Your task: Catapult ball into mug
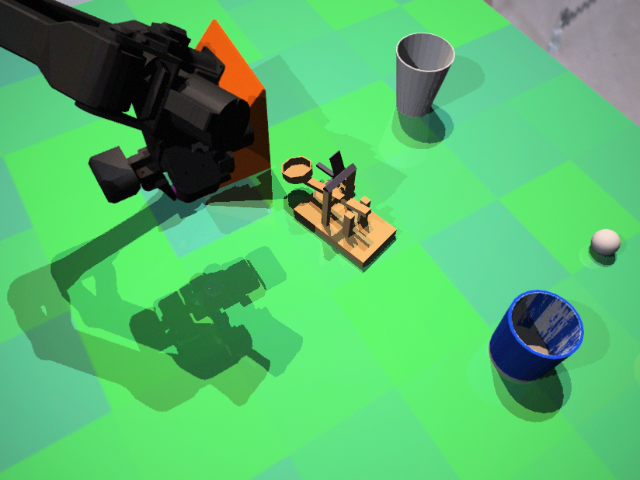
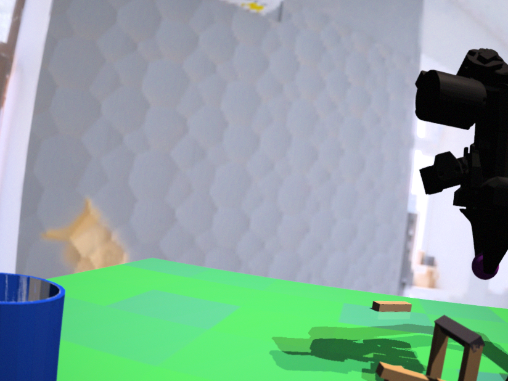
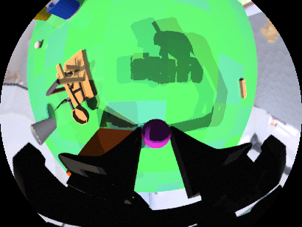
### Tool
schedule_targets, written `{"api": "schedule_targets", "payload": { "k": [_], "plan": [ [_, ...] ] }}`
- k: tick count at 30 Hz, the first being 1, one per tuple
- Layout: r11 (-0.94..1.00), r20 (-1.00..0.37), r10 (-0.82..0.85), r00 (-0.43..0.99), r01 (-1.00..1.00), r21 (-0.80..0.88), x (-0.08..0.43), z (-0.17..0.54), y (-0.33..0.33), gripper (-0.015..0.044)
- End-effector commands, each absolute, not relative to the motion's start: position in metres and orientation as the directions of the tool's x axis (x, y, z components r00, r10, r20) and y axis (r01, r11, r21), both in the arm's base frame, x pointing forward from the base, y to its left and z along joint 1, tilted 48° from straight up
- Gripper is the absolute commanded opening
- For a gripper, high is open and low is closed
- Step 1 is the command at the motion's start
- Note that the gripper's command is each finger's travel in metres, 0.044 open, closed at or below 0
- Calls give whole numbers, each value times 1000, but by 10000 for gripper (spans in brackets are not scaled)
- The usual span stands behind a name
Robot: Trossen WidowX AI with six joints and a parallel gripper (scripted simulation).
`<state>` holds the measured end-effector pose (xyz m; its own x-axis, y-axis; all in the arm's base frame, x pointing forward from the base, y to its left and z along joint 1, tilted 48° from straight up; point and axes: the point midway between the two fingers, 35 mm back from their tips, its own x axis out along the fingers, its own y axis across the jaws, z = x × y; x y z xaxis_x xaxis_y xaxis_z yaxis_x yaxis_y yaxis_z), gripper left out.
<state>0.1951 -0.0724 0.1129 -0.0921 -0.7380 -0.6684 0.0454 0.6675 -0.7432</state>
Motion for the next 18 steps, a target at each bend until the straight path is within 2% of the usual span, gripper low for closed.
{"api": "schedule_targets", "payload": {
  "k": [1,18],
  "plan": [
    [669,-670,-736,-96,46,-742,196,114,-68,0],
    [696,-674,-711,-202,-59,-716,212,64,-33,0]
  ]
}}
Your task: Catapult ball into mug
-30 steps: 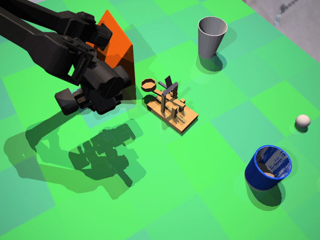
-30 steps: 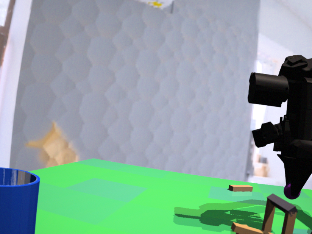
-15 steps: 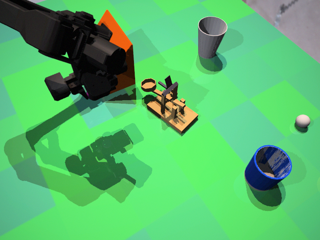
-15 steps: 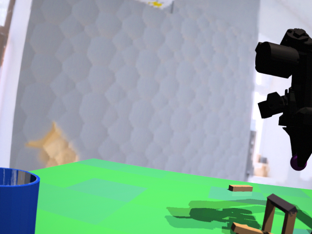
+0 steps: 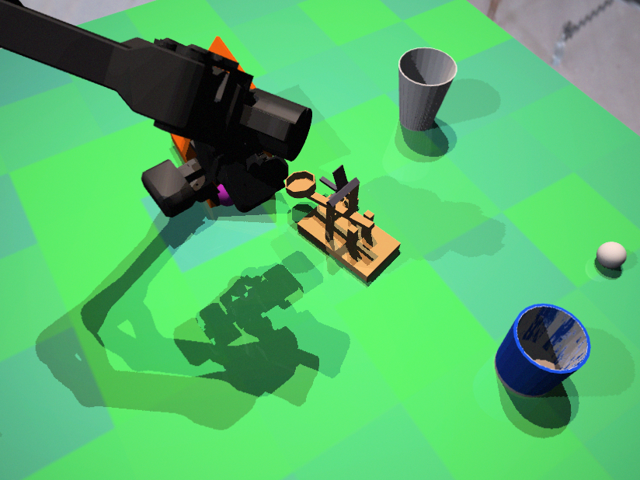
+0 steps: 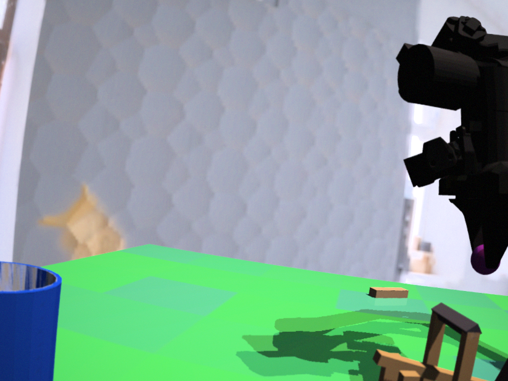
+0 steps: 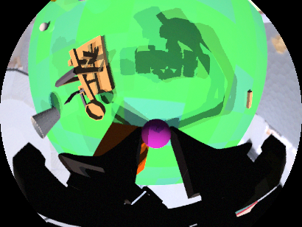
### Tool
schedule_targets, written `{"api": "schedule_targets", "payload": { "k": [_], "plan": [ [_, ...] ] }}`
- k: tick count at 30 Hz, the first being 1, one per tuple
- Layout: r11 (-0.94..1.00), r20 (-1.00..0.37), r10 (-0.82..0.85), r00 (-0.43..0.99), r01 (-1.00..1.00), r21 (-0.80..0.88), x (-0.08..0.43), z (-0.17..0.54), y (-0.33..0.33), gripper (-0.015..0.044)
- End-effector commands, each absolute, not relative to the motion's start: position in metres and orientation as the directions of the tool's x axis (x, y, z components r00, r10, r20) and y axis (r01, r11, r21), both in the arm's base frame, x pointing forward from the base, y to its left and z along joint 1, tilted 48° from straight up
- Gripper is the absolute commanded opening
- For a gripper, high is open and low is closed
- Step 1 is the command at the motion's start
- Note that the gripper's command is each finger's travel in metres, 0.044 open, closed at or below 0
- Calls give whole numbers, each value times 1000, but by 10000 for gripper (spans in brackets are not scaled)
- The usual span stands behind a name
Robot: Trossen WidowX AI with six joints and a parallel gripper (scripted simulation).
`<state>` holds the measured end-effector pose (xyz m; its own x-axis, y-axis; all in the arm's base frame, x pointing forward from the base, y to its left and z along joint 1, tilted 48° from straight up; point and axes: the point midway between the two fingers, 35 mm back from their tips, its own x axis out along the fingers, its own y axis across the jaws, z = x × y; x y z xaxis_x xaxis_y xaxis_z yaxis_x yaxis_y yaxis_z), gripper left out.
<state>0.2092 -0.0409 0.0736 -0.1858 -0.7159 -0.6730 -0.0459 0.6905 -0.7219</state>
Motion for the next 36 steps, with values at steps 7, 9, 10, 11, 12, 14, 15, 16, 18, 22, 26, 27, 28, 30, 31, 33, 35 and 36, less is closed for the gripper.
{"api": "schedule_targets", "payload": {
  "k": [7,9,10,11,12,14,15,16,18,22,26,27,28,30,31,33,35,36],
  "plan": [
    [699,-662,-706,-250,-99,-708,214,41,-18,0],
    [699,-657,-706,-264,-110,-707,213,34,-14,0],
    [699,-655,-706,-271,-115,-706,213,31,-12,0],
    [699,-652,-706,-278,-120,-705,213,27,-10,0],
    [698,-649,-706,-285,-126,-704,213,24,-9,0],
    [698,-642,-706,-298,-136,-703,212,17,-5,0],
    [697,-639,-706,-305,-141,-703,211,14,-3,0],
    [696,-635,-706,-312,-147,-703,210,10,-1,0],
    [695,-627,-707,-326,-157,-702,209,3,2,0],
    [691,-610,-710,-353,-176,-701,205,-10,9,0],
    [685,-590,-713,-380,-196,-702,200,-24,15,0],
    [683,-584,-714,-386,-200,-702,198,-28,17,0],
    [682,-579,-715,-393,-205,-703,197,-31,18,0],
    [678,-567,-717,-405,-214,-703,194,-38,21,0],
    [676,-562,-718,-411,-218,-704,192,-41,22,0],
    [675,-559,-718,-414,-221,-704,193,-43,22,0],
    [675,-558,-719,-415,-221,-704,192,-43,22,0],
    [675,-558,-719,-415,-221,-704,192,-45,21,0]
  ]
}}
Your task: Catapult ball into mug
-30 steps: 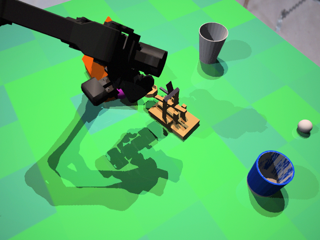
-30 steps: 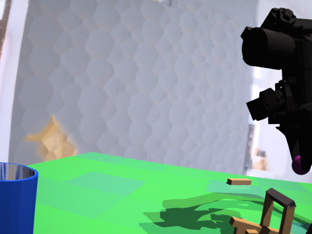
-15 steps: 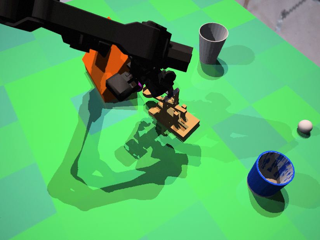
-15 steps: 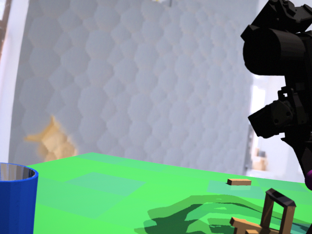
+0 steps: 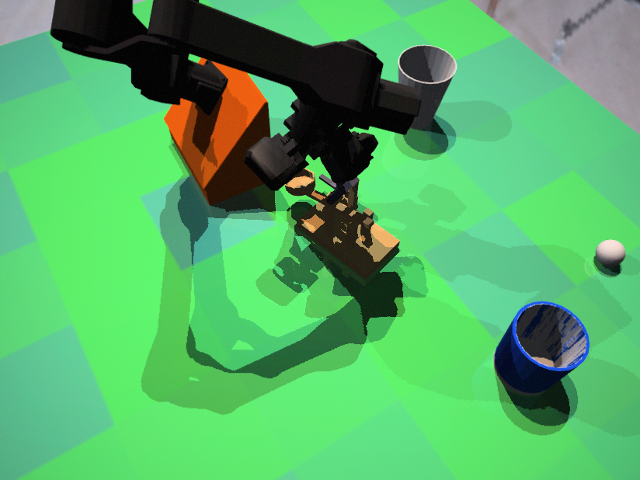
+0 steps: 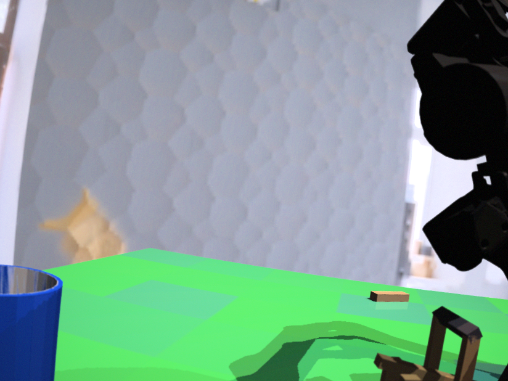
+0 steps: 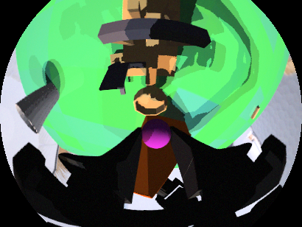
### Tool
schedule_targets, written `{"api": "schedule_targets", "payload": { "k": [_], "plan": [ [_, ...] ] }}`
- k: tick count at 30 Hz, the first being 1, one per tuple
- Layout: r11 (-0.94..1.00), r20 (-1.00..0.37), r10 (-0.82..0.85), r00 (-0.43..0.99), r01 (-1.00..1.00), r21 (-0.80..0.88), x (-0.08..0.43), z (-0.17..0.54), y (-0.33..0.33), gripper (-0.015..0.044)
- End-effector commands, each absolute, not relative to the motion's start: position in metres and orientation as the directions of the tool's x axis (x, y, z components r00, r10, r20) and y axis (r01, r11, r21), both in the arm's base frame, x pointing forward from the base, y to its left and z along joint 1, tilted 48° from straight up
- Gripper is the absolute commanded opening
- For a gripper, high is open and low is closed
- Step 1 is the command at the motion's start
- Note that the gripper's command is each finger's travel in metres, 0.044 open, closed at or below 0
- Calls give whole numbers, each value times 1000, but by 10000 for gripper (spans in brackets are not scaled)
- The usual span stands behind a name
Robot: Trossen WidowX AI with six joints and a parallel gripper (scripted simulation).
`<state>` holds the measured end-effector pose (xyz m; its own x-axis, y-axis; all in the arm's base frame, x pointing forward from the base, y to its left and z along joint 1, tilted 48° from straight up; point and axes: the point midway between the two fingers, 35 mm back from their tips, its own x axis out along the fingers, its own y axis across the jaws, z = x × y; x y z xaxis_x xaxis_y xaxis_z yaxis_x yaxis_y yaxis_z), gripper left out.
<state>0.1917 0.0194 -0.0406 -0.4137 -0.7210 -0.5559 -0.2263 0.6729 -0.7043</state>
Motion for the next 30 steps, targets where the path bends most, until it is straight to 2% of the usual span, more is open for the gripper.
{"api": "schedule_targets", "payload": {
  "k": [1,25,30],
  "plan": [
    [675,-558,-719,-415,-221,-704,192,-46,19,0],
    [676,-560,-717,-416,-214,-705,191,-61,4,0],
    [676,-560,-717,-416,-214,-705,191,-61,4,131]
  ]
}}
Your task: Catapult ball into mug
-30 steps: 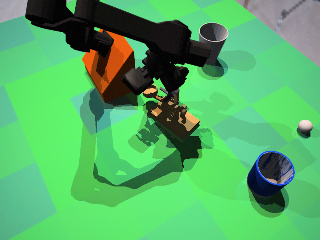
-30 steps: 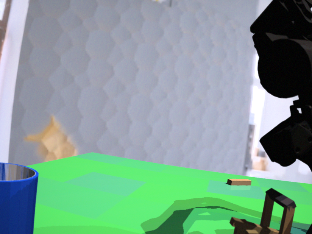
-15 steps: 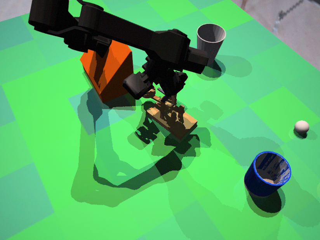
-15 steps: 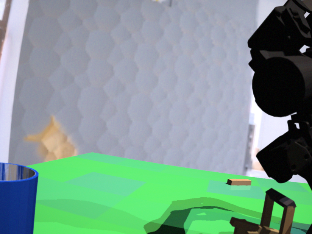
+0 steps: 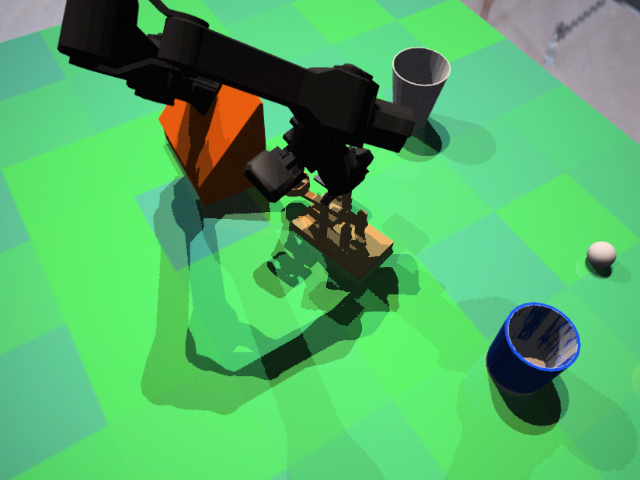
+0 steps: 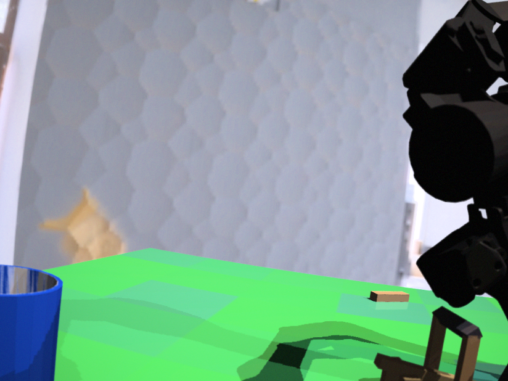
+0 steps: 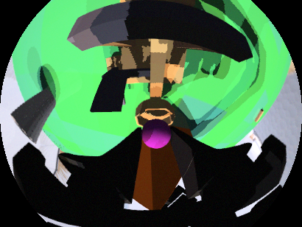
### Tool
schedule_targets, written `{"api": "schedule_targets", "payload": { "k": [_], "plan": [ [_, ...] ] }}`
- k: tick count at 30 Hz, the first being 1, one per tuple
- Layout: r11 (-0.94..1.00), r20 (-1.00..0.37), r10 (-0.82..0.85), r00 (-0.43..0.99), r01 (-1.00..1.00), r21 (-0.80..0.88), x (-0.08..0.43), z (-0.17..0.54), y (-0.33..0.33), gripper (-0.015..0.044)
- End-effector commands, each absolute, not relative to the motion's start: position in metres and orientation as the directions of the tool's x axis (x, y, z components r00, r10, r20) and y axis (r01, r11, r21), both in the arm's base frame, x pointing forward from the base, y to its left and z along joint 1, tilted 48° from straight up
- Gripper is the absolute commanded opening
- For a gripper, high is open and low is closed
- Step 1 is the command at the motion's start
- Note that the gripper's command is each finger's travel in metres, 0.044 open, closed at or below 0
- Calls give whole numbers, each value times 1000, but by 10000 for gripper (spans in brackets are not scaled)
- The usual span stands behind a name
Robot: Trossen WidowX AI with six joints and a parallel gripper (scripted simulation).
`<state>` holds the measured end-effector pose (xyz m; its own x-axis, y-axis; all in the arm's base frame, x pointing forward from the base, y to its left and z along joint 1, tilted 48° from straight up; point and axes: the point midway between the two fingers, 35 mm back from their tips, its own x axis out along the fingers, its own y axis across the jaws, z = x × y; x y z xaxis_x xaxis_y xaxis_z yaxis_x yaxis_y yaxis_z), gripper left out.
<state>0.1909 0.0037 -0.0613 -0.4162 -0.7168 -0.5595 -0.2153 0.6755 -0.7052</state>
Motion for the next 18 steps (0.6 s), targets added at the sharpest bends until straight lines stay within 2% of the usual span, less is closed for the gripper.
{"api": "schedule_targets", "payload": {
  "k": [1,6,12,15,18],
  "plan": [
    [676,-560,-717,-416,-214,-705,191,-61,4,157],
    [677,-561,-716,-415,-215,-704,194,-55,12,289],
    [678,-562,-716,-415,-221,-701,202,9,83,440],
    [677,-560,-717,-415,-222,-702,201,17,90,440],
    [695,-595,-709,-380,-229,-682,214,-8,76,440]
  ]
}}
